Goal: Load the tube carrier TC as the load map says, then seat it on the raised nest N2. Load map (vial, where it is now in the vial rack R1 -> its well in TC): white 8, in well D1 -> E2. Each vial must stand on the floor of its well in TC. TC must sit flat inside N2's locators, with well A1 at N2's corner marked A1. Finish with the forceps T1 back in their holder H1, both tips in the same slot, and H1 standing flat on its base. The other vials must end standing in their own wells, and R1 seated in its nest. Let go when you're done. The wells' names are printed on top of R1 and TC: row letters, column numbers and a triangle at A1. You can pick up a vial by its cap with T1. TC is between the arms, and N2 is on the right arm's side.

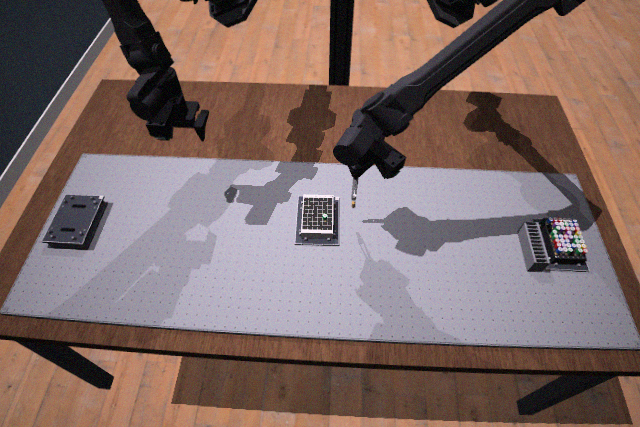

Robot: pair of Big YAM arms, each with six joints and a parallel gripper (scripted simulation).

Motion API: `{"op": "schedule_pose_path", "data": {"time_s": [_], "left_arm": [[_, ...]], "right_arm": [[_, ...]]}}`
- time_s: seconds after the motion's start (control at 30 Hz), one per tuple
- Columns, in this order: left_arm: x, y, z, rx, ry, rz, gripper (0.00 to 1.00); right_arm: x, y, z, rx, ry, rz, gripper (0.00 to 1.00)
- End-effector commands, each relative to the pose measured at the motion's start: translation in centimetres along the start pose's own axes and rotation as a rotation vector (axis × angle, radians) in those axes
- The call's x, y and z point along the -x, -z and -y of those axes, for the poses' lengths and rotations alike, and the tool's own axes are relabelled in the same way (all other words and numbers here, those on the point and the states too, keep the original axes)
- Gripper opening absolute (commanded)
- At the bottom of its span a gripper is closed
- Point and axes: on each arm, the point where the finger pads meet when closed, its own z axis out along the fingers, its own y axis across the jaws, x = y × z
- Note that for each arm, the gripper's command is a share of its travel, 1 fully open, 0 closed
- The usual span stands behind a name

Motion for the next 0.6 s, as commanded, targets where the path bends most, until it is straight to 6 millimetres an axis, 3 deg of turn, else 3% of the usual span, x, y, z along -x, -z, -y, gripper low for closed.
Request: {"op": "schedule_pose_path", "data": {"time_s": [0.0,0.57], "left_arm": [[-1.1,-0.7,0.6,0.013,0.001,-0.003,0.09],[-3.9,-0.4,2.2,0.004,-0.009,-0.004,0.09]], "right_arm": [[0.6,0.2,0.0,0.001,0.01,0.016,1.0],[0.6,0.2,0.0,0.001,0.01,0.016,1.0]]}}
